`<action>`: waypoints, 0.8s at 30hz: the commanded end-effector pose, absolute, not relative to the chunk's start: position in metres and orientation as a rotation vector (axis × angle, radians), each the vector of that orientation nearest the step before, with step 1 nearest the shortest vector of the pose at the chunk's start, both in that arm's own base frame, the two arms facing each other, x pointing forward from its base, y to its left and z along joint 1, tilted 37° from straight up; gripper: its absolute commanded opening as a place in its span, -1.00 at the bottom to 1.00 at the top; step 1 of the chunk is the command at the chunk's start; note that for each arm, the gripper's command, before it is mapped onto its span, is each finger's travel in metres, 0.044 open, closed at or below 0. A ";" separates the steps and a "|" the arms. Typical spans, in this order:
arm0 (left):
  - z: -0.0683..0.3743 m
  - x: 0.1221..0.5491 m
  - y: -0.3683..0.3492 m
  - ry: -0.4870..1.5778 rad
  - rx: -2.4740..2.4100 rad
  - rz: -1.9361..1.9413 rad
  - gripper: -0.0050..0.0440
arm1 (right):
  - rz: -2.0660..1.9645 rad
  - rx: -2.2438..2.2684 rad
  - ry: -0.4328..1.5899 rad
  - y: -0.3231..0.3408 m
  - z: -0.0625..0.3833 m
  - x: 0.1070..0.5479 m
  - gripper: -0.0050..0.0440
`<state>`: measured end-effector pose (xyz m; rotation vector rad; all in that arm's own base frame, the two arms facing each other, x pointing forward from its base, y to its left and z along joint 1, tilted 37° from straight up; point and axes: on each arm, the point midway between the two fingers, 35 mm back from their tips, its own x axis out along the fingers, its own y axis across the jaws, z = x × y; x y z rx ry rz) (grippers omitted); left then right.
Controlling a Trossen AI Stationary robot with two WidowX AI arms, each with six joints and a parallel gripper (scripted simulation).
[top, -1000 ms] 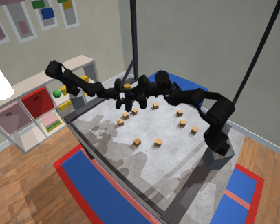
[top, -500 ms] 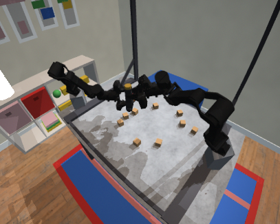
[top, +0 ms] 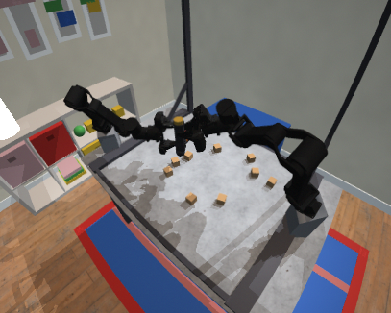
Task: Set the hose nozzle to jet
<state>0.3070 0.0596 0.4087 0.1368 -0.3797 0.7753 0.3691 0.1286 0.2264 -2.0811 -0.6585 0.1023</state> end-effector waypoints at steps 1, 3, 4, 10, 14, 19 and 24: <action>0.418 0.302 0.059 -0.414 0.117 0.768 -0.11 | 0.086 -2.078 -0.668 0.124 0.231 0.361 0.86; 0.418 0.302 0.059 -0.414 0.117 0.768 -0.11 | 0.086 -2.078 -0.668 0.123 0.230 0.359 0.86; 0.418 0.302 0.059 -0.414 0.117 0.768 -0.11 | 0.086 -2.079 -0.668 0.121 0.230 0.356 0.86; 0.418 0.302 0.059 -0.414 0.117 0.768 -0.11 | 0.086 -2.079 -0.668 0.114 0.227 0.344 0.86; 0.418 0.302 0.059 -0.414 0.117 0.768 -0.11 | 0.086 -2.079 -0.668 0.108 0.225 0.333 0.86; 0.418 0.302 0.059 -0.414 0.117 0.768 -0.11 | 0.086 -2.080 -0.668 0.104 0.224 0.327 0.86; 0.418 0.302 0.059 -0.414 0.117 0.768 -0.11 | 0.087 -2.080 -0.668 0.098 0.221 0.316 0.86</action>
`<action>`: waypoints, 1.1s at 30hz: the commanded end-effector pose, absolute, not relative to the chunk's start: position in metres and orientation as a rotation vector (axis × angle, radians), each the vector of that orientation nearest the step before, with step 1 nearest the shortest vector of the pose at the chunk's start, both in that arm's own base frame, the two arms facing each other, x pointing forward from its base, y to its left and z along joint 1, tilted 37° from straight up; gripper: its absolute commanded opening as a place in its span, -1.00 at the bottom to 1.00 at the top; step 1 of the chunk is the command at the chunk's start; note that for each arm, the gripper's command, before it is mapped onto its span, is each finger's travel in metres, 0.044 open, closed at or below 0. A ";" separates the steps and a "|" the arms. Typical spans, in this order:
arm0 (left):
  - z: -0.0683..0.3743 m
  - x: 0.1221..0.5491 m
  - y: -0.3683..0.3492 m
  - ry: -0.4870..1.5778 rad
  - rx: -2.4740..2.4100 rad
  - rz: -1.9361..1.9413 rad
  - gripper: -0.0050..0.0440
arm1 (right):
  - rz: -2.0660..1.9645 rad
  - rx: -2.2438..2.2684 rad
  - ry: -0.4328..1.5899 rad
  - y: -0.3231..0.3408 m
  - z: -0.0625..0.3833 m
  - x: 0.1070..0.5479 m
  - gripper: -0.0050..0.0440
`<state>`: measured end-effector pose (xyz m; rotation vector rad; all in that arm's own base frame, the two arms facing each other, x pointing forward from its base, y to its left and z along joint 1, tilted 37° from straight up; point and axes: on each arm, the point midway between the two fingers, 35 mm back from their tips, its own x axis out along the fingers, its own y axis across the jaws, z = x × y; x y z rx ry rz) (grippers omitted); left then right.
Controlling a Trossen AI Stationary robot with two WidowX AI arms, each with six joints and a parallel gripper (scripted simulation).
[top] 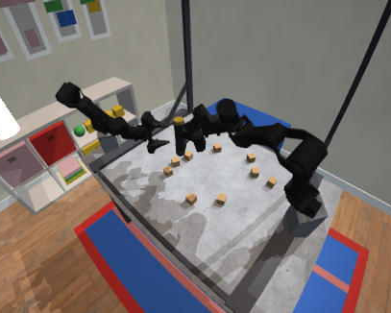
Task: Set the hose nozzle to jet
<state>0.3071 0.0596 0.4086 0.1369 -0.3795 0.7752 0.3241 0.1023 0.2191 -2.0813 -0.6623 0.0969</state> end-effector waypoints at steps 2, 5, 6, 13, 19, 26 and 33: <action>0.418 0.302 0.059 -0.414 0.117 0.768 -0.11 | 0.088 -2.080 -0.668 0.096 0.220 0.313 0.86; 0.418 0.302 0.059 -0.414 0.117 0.768 -0.11 | 0.089 -2.080 -0.667 0.091 0.218 0.305 0.86; 0.418 0.302 0.059 -0.414 0.117 0.768 -0.11 | 0.089 -2.080 -0.667 0.091 0.218 0.305 0.86; 0.418 0.302 0.059 -0.414 0.117 0.768 -0.11 | 0.091 -2.081 -0.667 0.087 0.216 0.297 0.86; 0.418 0.302 0.059 -0.413 0.118 0.768 -0.11 | 0.095 -2.080 -0.666 0.087 0.215 0.296 0.86; 0.418 0.302 0.059 -0.413 0.118 0.768 -0.11 | 0.098 -2.079 -0.666 0.087 0.214 0.296 0.86; 0.418 0.302 0.059 -0.413 0.118 0.768 -0.11 | 0.098 -2.079 -0.667 0.087 0.214 0.296 0.86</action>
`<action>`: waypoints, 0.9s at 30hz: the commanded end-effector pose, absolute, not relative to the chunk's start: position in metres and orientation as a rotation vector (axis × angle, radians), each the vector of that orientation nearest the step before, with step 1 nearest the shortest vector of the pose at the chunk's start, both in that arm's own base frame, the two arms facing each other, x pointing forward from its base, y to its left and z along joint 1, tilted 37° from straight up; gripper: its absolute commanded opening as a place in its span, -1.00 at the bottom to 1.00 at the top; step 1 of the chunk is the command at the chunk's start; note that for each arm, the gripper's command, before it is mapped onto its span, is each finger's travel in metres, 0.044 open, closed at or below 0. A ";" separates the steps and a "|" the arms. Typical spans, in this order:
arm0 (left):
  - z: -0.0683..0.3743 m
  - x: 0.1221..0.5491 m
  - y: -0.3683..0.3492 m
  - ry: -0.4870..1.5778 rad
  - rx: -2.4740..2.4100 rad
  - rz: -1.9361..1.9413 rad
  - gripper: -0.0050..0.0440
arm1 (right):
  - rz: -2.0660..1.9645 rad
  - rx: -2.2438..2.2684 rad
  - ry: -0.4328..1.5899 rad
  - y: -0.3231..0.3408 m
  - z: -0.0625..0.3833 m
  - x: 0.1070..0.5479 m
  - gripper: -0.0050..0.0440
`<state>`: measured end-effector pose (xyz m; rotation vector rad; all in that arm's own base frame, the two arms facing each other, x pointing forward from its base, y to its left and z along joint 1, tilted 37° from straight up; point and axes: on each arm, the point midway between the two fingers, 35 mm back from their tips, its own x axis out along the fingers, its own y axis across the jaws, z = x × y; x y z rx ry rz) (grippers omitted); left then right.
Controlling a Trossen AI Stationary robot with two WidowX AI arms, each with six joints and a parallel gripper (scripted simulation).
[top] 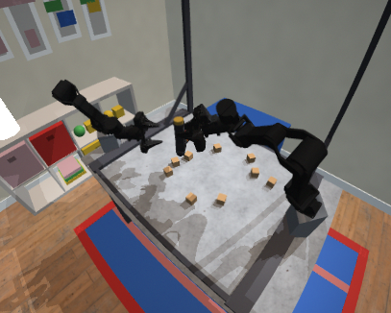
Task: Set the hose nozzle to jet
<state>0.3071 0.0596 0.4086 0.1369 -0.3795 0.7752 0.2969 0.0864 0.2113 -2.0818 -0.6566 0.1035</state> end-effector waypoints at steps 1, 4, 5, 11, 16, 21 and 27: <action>0.418 0.302 0.059 -0.413 0.118 0.768 -0.11 | 0.098 -2.079 -0.667 0.087 0.214 0.296 0.86; 0.418 0.302 0.059 -0.413 0.118 0.768 -0.11 | 0.098 -2.079 -0.667 0.088 0.214 0.297 0.86; 0.418 0.302 0.059 -0.413 0.118 0.768 -0.11 | 0.098 -2.079 -0.668 0.088 0.214 0.297 0.86; 0.418 0.302 0.059 -0.412 0.118 0.768 -0.11 | 0.097 -2.079 -0.669 0.088 0.215 0.297 -0.10; 0.418 0.302 0.059 -0.412 0.118 0.768 -0.11 | 0.096 -2.079 -0.669 0.088 0.215 0.297 -0.10; 0.418 0.302 0.059 -0.412 0.119 0.768 -0.11 | 0.095 -2.079 -0.670 0.088 0.215 0.297 -0.10; 0.418 0.302 0.059 -0.412 0.119 0.768 -0.11 | 0.101 -2.043 -0.666 0.087 0.218 0.298 -0.10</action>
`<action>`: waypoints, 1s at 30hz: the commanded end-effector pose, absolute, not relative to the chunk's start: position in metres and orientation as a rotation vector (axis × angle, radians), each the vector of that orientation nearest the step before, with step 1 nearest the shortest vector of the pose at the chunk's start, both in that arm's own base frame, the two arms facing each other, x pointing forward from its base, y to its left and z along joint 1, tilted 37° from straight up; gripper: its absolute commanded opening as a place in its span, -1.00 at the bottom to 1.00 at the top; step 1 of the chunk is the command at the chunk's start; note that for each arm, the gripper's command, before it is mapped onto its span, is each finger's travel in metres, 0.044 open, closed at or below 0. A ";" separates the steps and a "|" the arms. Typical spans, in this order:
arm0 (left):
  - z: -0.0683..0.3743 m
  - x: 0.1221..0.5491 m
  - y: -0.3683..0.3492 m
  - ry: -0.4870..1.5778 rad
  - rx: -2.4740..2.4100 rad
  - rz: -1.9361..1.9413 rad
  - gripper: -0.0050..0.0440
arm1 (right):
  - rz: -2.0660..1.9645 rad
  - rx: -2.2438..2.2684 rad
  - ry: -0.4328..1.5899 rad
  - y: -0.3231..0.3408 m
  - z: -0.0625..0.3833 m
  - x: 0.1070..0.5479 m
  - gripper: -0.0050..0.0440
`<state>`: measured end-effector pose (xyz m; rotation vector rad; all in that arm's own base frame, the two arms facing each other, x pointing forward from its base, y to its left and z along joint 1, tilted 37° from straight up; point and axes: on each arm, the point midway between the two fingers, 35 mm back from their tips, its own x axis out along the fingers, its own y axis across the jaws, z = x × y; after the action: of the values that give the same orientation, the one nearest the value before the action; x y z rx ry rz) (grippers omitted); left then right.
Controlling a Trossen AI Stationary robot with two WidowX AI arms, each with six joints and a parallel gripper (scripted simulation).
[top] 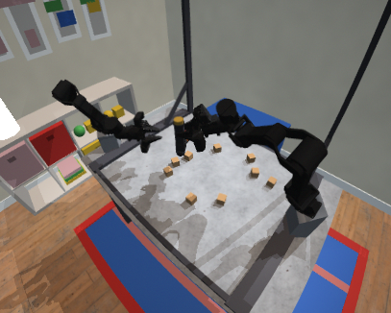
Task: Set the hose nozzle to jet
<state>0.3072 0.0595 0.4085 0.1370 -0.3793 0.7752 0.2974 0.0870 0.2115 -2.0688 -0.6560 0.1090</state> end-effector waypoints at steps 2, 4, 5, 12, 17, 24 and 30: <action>0.418 0.302 0.059 -0.412 0.119 0.768 -0.11 | 0.108 -2.022 -0.662 0.087 0.219 0.298 -0.10; 0.418 0.302 0.059 -0.412 0.119 0.768 -0.11 | 0.116 -2.001 -0.657 0.087 0.219 0.298 -0.10; 0.418 0.302 0.059 -0.412 0.119 0.768 -0.11 | 0.126 -1.977 -0.651 0.087 0.219 0.299 -0.10; 0.418 0.302 0.059 -0.412 0.119 0.768 -0.11 | 0.165 -1.842 -0.626 0.086 0.224 0.301 -0.10; 0.418 0.302 0.059 -0.412 0.119 0.768 -0.11 | 0.188 -1.747 -0.610 0.085 0.228 0.302 -0.10; 0.418 0.302 0.059 -0.412 0.119 0.768 -0.11 | 0.212 -1.654 -0.592 0.084 0.231 0.303 -0.10; 0.418 0.302 0.059 -0.412 0.119 0.768 -0.11 | 0.241 -1.539 -0.570 0.083 0.236 0.305 -0.10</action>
<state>0.3072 0.0595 0.4085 0.1370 -0.3793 0.7752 0.3042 0.0834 0.2259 -1.5856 -0.5611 0.2437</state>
